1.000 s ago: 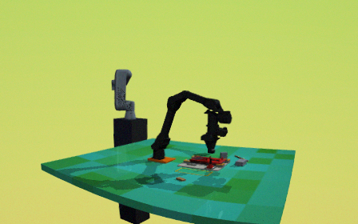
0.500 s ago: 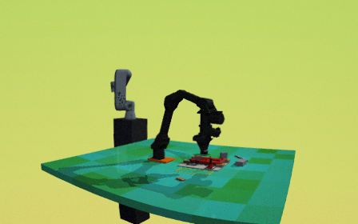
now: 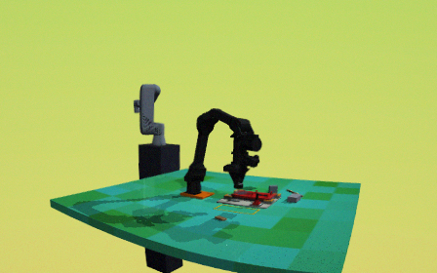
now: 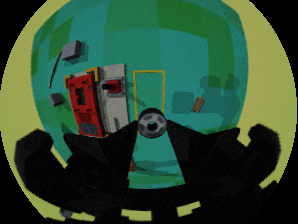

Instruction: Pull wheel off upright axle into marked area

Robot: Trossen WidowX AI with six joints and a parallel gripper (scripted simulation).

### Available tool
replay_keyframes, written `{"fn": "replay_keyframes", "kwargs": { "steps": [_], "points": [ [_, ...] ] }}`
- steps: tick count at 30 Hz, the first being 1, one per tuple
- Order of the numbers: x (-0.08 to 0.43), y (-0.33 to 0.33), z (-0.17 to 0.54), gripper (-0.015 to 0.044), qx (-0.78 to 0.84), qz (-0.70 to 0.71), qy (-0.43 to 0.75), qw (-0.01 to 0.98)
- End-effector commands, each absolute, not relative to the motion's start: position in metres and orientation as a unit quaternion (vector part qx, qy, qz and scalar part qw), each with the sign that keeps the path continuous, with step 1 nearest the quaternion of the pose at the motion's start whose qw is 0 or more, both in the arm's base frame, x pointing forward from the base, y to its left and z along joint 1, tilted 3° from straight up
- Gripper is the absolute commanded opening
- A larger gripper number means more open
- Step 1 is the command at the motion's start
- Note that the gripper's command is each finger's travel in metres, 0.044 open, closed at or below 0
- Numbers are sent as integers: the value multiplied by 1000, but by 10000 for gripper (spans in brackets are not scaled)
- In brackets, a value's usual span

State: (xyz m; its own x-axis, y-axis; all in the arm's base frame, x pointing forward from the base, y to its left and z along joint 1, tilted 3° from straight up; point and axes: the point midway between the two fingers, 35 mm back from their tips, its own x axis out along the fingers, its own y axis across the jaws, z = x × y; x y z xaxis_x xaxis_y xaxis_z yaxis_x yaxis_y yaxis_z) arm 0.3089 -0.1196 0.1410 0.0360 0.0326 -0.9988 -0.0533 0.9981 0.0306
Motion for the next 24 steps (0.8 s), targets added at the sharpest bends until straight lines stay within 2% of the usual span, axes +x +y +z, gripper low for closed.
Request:
{"fn": "replay_keyframes", "kwargs": {
  "steps": [1,12,24],
  "points": [
    [307,-121,138,0,-9,33,694,720],
    [309,-120,114,0,-9,33,694,720],
    [312,-119,54,0,-9,33,694,720]
  ]
}}
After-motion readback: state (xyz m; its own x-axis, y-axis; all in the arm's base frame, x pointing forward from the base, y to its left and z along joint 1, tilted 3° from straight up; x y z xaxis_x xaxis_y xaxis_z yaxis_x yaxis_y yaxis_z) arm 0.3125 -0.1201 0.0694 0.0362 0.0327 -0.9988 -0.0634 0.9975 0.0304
